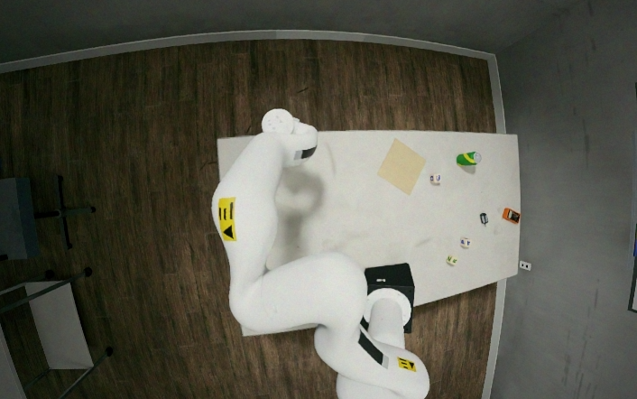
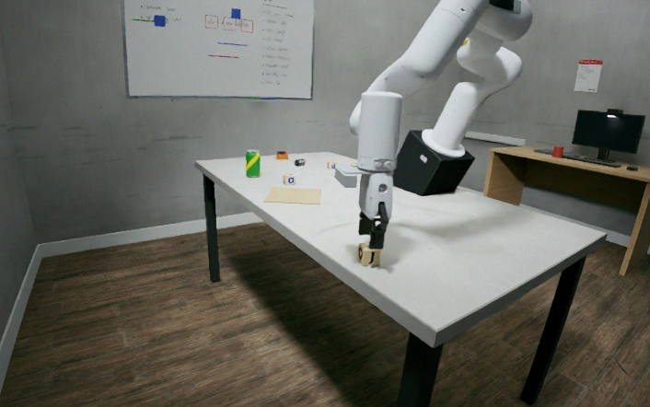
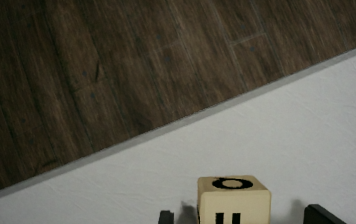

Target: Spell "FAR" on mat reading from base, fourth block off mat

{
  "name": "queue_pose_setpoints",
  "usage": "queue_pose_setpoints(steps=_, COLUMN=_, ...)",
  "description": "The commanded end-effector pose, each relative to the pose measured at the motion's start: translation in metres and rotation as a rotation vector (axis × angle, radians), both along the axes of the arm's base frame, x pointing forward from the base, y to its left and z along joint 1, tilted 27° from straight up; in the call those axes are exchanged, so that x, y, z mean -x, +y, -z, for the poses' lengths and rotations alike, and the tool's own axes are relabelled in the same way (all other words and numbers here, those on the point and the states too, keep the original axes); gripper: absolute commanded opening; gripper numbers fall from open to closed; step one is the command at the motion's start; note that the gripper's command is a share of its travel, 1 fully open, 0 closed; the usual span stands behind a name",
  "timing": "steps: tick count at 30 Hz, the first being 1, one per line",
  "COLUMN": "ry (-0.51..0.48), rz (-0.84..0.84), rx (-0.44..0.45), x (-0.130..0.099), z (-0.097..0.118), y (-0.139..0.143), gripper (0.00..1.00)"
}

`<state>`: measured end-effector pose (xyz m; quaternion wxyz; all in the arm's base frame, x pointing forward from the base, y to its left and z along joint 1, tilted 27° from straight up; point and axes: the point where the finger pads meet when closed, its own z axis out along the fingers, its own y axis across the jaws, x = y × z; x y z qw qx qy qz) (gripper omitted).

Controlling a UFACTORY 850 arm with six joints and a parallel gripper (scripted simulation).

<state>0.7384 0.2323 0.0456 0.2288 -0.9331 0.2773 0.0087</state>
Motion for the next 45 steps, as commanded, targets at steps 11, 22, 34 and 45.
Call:
queue_pose_setpoints(steps=11, ry=-0.002, rz=0.0, rx=0.0, x=-0.004, z=0.022, y=0.011, gripper=0.84)
queue_pose_setpoints(steps=22, ry=-0.002, rz=0.0, rx=0.0, x=-0.006, z=0.041, y=0.02, gripper=0.84)
queue_pose_setpoints(steps=34, ry=-0.002, rz=0.0, rx=0.0, x=-0.006, z=0.041, y=0.02, gripper=0.84)
queue_pose_setpoints(steps=45, ry=-0.002, rz=0.0, rx=0.0, x=-0.006, z=0.041, y=0.02, gripper=0.84)
